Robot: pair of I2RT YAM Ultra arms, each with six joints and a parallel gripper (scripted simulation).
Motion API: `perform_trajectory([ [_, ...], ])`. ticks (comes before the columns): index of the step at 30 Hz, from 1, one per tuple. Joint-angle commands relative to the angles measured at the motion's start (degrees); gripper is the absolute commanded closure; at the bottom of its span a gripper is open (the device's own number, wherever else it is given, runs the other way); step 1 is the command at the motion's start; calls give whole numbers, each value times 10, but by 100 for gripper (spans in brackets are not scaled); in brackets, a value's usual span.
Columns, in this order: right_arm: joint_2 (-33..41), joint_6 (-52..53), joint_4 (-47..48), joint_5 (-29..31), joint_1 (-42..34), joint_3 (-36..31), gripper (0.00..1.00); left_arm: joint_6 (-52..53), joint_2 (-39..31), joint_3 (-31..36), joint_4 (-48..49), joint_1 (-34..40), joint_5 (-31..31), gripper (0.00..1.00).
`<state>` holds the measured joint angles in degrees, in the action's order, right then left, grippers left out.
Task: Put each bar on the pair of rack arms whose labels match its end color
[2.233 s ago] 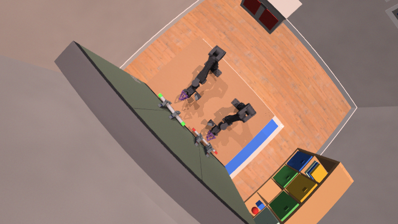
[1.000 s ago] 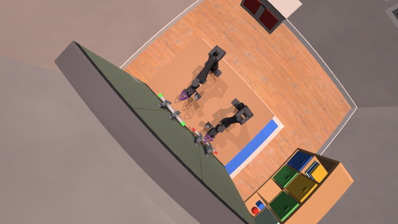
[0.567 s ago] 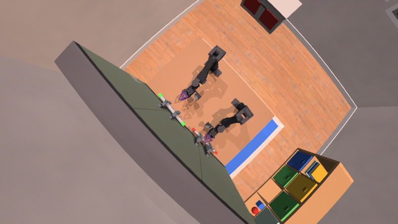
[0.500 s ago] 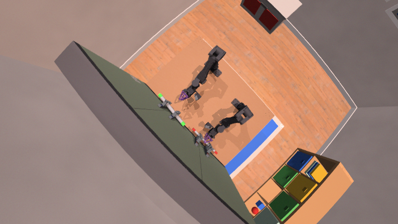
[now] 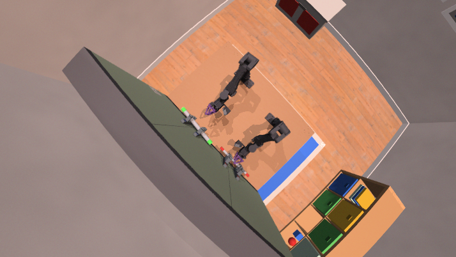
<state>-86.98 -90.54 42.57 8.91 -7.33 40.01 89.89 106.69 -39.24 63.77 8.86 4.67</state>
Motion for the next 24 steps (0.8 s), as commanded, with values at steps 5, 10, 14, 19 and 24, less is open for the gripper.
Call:
perform_trajectory([
  [5,21,7,0,4,-3,0,0,0,-31,-18,-11,-6,-2,0],
  [10,21,7,0,4,-3,0,0,0,-39,-19,-20,-6,-3,0],
  [14,21,7,0,4,-3,0,0,0,-45,-20,-27,-6,-3,0],
  [19,21,7,-1,4,-3,0,0,0,-48,-21,-31,-6,-3,6],
  [24,21,7,-1,4,-3,0,0,0,-47,-21,-31,-6,-3,39],
])
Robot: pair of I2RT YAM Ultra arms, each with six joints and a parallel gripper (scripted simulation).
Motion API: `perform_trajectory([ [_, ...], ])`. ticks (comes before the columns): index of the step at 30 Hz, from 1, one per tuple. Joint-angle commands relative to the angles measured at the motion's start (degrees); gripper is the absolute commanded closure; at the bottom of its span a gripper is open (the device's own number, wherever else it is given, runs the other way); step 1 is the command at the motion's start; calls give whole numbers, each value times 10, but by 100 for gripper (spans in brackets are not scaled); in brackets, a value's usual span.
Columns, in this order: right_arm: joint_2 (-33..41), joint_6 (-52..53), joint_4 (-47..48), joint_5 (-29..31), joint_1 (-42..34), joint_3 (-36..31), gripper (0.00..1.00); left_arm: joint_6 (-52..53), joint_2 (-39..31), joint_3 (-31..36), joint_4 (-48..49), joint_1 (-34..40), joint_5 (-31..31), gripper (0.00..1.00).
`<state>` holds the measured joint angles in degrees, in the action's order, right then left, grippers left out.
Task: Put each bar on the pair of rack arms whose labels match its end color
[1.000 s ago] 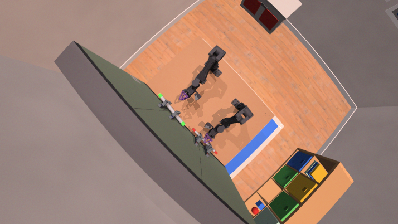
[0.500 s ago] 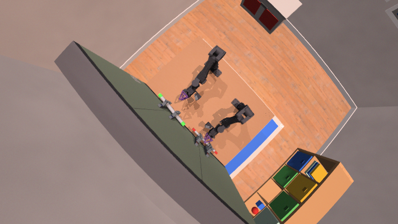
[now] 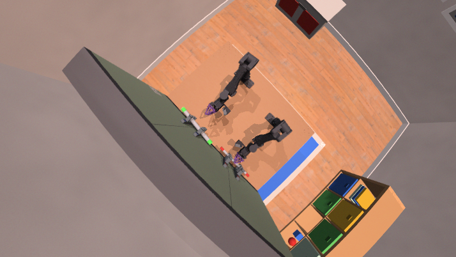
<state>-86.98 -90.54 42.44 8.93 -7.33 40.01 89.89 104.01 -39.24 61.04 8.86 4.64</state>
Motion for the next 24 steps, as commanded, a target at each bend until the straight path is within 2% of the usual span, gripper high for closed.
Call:
perform_trajectory([
  [1,21,7,1,4,-3,0,0,0,-20,-21,-4,-6,-2,46],
  [9,21,7,1,4,-3,0,0,0,-19,-23,-3,-6,-2,100],
  [24,21,7,0,4,-3,0,0,0,-12,-33,-7,-7,-3,100],
])
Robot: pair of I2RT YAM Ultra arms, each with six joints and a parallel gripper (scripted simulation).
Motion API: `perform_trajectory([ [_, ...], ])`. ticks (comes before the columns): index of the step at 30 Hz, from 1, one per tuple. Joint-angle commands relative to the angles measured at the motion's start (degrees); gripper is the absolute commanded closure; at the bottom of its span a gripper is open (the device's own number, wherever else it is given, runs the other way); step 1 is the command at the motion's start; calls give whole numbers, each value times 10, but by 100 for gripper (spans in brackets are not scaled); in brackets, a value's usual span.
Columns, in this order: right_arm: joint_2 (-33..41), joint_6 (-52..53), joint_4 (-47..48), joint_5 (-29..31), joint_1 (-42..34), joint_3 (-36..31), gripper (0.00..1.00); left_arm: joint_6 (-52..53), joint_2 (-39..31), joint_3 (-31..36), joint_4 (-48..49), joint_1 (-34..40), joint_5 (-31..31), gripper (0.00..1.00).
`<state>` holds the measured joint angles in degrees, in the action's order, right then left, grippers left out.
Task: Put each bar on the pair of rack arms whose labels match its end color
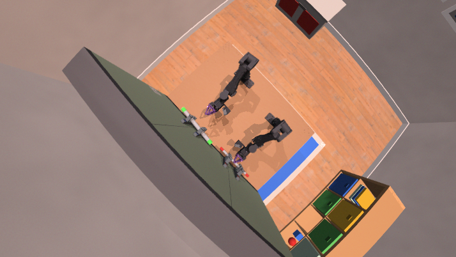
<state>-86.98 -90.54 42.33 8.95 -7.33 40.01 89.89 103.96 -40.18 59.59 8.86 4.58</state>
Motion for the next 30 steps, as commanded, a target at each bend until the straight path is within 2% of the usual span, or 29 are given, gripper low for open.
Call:
perform_trajectory([
  [1,21,7,1,4,-3,0,0,0,-10,-24,8,-7,-2,100],
  [30,21,7,-1,4,-3,0,0,0,-10,-41,-9,-8,-3,100],
])
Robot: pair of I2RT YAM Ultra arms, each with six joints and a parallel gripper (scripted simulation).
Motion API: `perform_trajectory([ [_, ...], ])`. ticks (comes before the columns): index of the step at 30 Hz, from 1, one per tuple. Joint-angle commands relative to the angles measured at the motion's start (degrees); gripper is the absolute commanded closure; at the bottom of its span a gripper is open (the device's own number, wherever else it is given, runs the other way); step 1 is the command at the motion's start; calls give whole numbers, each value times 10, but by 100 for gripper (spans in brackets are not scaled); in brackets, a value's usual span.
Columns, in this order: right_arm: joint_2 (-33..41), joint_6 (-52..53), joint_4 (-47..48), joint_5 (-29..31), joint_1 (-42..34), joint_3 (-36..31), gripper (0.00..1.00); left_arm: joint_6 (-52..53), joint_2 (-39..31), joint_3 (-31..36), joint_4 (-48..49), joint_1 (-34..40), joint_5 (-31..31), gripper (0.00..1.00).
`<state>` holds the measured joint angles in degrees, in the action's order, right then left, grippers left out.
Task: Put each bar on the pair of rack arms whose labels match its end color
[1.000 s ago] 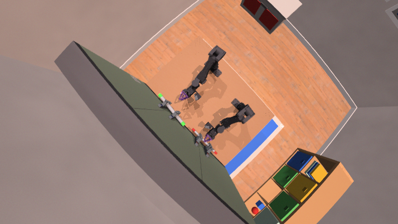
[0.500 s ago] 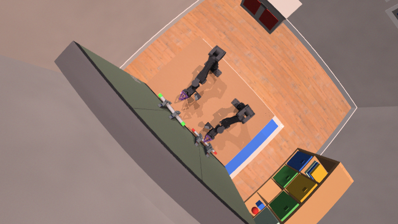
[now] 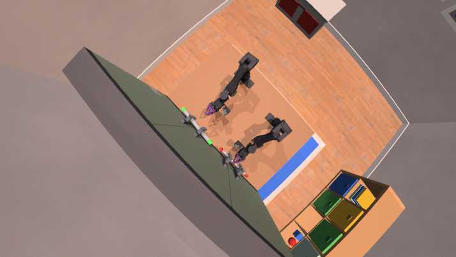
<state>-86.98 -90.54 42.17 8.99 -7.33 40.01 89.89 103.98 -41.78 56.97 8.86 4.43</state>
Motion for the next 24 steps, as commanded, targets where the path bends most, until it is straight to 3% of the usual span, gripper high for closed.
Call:
perform_trajectory([
  [1,21,7,1,4,-3,0,0,0,-11,-26,16,-8,-1,100],
  [24,21,7,0,4,-3,0,0,0,-45,-41,-33,-8,-1,100],
])
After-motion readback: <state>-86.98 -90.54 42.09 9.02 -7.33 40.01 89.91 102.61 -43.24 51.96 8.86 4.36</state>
